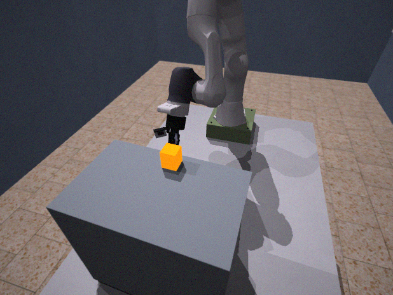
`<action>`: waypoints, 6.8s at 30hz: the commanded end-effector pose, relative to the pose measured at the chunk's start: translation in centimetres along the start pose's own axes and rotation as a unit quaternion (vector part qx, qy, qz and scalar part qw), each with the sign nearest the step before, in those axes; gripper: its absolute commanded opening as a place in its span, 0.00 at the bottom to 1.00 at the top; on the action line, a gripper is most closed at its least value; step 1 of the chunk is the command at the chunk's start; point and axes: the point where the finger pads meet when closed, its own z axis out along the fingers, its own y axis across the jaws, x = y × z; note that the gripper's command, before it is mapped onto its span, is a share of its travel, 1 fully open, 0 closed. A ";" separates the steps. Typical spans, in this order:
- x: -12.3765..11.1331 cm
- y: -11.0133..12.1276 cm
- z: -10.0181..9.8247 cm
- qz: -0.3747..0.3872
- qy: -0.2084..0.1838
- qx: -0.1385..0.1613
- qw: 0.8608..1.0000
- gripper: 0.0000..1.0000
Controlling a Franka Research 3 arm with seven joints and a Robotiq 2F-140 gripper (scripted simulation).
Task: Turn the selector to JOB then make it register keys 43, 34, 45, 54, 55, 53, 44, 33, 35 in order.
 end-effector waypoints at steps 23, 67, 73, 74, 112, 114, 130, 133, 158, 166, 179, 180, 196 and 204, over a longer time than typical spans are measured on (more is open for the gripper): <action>0.2 0.0 0.0 0.270 0.003 -0.001 0.963 0.10; 0.2 0.0 0.0 0.299 0.003 -0.001 0.954 0.10; 0.2 0.0 0.0 0.299 0.003 -0.001 0.954 0.10; 0.2 0.0 0.0 0.299 0.003 -0.001 0.954 0.10; 0.2 0.0 -0.1 0.299 0.003 -0.001 0.954 0.40; 0.2 0.0 -0.2 0.299 0.003 -0.001 0.954 0.40; 0.2 0.0 -2.7 0.299 0.003 -0.001 0.954 0.40; 0.2 0.0 -3.2 0.299 0.003 -0.001 0.954 0.40; 0.2 0.0 -5.2 0.299 0.003 -0.001 0.954 0.10; 0.2 0.0 -5.2 0.299 0.003 -0.001 0.954 0.10; 0.2 0.0 -5.2 0.299 0.003 -0.001 0.954 0.10; 0.2 0.0 -5.2 0.299 0.003 -0.001 0.954 0.10; -3.9 -1.7 -4.8 0.293 0.003 -0.001 0.956 0.10; -12.9 -5.3 -4.0 0.281 0.003 -0.001 0.960 0.10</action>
